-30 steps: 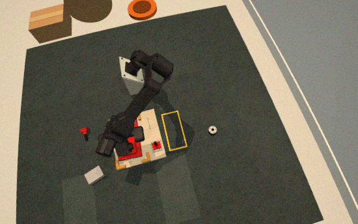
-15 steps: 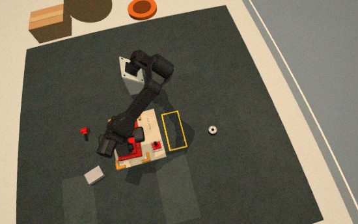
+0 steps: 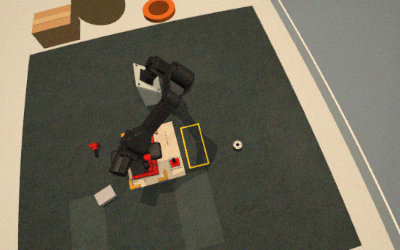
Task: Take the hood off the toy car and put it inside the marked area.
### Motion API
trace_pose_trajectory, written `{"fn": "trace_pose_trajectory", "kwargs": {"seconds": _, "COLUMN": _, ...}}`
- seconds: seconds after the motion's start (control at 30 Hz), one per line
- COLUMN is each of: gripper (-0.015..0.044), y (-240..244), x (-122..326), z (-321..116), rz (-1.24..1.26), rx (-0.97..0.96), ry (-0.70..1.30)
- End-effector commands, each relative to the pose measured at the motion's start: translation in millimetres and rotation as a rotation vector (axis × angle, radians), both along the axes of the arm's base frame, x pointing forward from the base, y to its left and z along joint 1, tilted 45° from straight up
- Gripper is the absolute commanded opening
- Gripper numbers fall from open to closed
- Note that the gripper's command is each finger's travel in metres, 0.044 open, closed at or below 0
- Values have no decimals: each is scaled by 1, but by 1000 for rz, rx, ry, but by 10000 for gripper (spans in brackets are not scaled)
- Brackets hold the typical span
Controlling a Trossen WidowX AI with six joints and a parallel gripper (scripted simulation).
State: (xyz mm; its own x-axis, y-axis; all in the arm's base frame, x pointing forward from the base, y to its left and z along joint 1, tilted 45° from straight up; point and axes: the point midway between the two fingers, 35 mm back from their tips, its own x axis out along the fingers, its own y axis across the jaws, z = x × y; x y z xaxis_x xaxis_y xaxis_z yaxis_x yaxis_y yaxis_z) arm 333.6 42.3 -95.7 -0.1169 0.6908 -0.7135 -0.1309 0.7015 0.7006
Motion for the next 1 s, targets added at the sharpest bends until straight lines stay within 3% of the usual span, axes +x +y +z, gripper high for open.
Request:
{"fn": "trace_pose_trajectory", "kwargs": {"seconds": 0.0, "gripper": 440, "y": 4, "x": -1, "z": -2, "rz": 2, "rx": 3, "ry": 4}}
{"fn": "trace_pose_trajectory", "kwargs": {"seconds": 0.3, "gripper": 440, "y": 7, "x": -2, "z": -5, "rz": 2, "rx": 4, "ry": 4}}
{"fn": "trace_pose_trajectory", "kwargs": {"seconds": 0.4, "gripper": 361, "y": 3, "x": -1, "z": -3, "rz": 0, "rx": 0, "ry": 0}}
{"fn": "trace_pose_trajectory", "kwargs": {"seconds": 0.73, "gripper": 295, "y": 3, "x": -1, "z": -3, "rz": 0, "rx": 0, "ry": 0}}
{"fn": "trace_pose_trajectory", "kwargs": {"seconds": 0.97, "gripper": 111, "y": 1, "x": 0, "z": -1, "rz": 0, "rx": 0, "ry": 0}}
